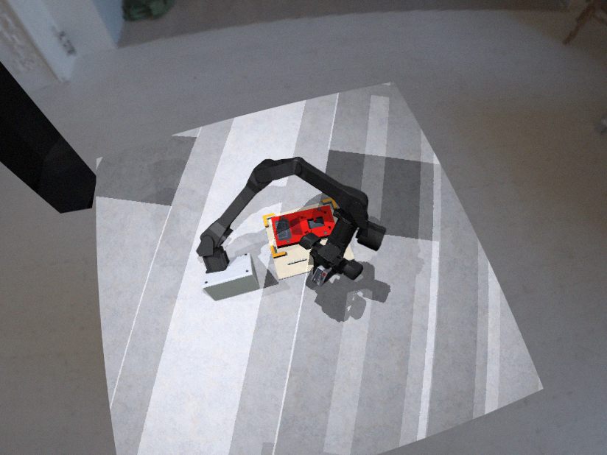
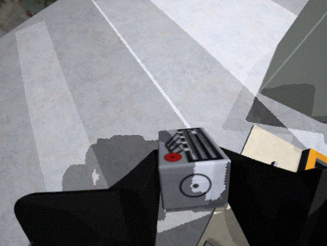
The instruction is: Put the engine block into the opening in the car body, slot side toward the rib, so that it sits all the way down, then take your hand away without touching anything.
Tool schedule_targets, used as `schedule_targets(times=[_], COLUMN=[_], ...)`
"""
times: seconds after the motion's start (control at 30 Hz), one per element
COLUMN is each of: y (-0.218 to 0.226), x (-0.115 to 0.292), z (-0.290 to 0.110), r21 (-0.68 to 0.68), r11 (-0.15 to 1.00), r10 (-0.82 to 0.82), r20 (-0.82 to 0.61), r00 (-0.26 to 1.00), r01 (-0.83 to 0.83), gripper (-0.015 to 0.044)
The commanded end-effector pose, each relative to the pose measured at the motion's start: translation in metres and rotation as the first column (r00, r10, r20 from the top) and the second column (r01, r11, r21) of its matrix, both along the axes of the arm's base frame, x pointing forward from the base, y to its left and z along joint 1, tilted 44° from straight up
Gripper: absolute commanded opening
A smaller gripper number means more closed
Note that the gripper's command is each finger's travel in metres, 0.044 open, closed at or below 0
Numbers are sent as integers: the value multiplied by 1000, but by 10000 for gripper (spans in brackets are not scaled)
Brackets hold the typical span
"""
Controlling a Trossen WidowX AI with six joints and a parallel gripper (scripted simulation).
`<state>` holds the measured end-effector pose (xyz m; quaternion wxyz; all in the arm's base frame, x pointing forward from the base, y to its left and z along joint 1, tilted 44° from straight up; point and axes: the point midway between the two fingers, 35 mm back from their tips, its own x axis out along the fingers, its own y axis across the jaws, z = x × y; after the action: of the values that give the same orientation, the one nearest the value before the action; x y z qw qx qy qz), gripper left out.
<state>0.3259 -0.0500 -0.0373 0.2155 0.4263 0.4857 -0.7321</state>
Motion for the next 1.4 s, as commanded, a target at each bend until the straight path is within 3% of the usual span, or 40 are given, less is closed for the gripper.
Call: schedule_targets(times=[0.0,1.37], y=[6,59], x=[-2,-12], z=[-6,-64], r21=[-1,3], r11=[1000,1000], r10=[-6,-6], r20=[-3,-4], r00=[1000,1000], r01=[6,6], gripper=[0,0])
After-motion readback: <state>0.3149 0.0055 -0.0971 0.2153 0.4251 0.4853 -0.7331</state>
